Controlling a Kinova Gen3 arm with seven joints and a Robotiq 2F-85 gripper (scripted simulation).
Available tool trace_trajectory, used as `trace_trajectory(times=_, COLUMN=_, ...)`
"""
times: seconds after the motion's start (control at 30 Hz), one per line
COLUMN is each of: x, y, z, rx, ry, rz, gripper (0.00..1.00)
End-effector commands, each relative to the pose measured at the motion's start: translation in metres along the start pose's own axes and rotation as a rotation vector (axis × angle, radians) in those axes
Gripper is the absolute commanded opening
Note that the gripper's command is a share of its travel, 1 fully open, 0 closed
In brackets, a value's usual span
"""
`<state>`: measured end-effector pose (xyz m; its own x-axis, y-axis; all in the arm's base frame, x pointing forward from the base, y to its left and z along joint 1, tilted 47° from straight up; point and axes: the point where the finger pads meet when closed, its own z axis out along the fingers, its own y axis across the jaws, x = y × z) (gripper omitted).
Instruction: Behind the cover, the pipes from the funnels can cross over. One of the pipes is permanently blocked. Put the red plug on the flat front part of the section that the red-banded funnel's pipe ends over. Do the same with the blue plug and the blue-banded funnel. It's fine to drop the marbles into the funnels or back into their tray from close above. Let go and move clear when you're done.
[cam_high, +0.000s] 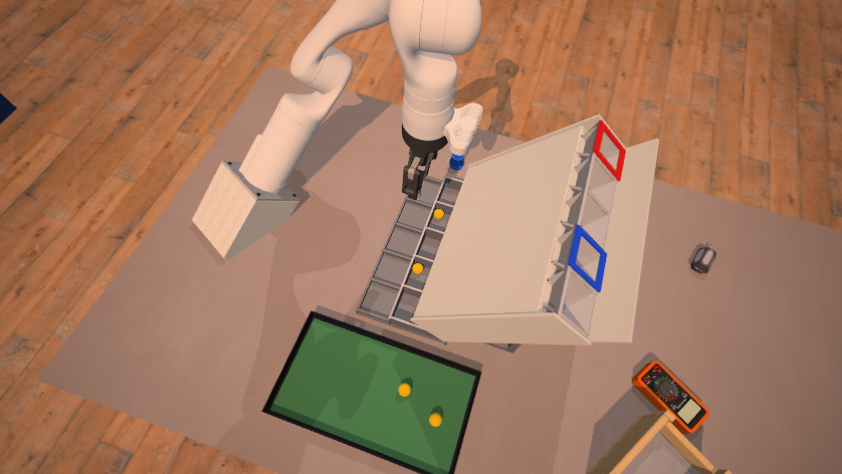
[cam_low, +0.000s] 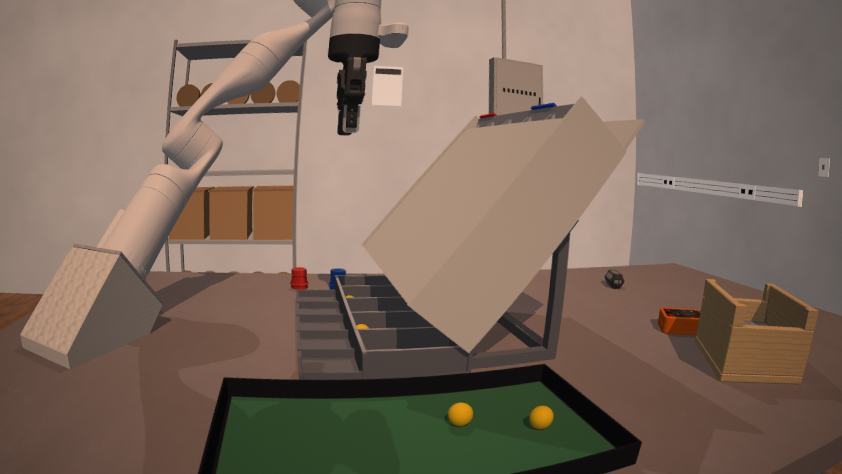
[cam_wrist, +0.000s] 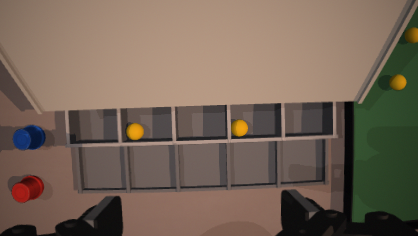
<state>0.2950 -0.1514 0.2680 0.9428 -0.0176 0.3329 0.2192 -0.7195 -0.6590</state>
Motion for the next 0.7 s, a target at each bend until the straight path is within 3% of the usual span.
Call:
trace_trajectory(times=0.0, x=0.0000, y=0.0002, z=-0.0005, rx=-0.001, ry=0.001, rz=0.000, gripper=1.00)
trace_trajectory(times=0.47, x=0.0000, y=0.0002, z=-0.0005, rx=-0.001, ry=0.001, rz=0.000, gripper=1.00)
trace_trajectory(times=0.5, x=0.0000, y=0.0002, z=-0.0005, rx=-0.001, ry=0.001, rz=0.000, gripper=0.50)
trace_trajectory(times=0.67, x=0.0000, y=0.0002, z=-0.0005, rx=-0.001, ry=0.001, rz=0.000, gripper=0.50)
